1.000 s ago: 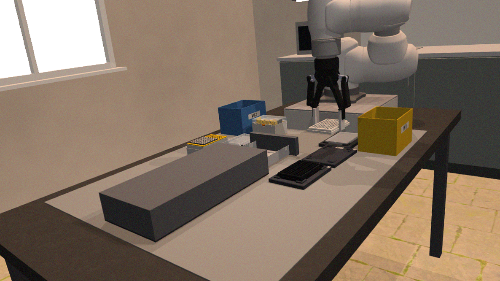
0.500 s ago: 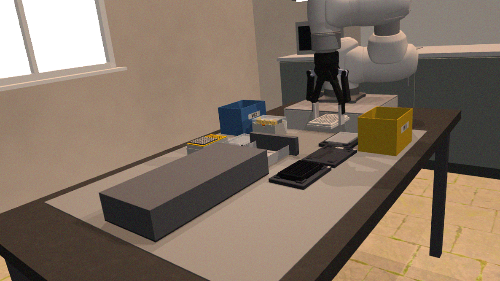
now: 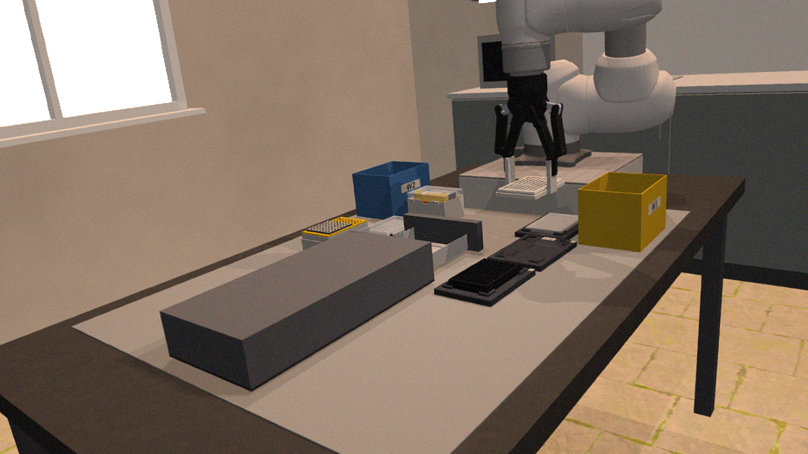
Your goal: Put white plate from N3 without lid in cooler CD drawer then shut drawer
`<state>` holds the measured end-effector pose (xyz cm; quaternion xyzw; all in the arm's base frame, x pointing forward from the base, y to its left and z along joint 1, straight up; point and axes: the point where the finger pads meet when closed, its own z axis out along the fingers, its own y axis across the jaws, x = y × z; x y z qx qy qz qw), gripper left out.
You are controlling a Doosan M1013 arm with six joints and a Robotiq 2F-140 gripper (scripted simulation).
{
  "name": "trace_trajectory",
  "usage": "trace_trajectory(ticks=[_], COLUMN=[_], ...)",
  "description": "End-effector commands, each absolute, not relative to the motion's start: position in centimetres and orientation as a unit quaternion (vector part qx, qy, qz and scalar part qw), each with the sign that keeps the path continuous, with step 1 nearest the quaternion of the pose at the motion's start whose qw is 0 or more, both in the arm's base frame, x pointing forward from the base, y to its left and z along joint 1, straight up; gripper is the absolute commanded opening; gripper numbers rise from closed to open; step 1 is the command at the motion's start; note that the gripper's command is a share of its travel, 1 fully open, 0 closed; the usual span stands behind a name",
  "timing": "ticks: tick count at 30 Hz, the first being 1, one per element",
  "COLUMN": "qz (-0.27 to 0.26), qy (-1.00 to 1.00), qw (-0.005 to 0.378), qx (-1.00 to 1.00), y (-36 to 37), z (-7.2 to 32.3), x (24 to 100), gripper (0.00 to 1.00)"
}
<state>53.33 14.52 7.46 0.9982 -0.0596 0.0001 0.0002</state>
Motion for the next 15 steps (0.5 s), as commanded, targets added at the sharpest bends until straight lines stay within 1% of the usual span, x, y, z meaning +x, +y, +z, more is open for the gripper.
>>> trace_trajectory(ticks=[1, 10, 15], qz=[0.0, 0.0, 0.0], qy=[-0.06, -0.06, 0.024], qw=[0.0, 0.0, 0.0], qx=[0.998, 0.998, 1.0], y=[14.5, 14.5, 13.3], z=[7.8, 7.8, 7.8], x=[53.3, 53.3, 53.9], gripper=[0.0, 0.0, 0.0])
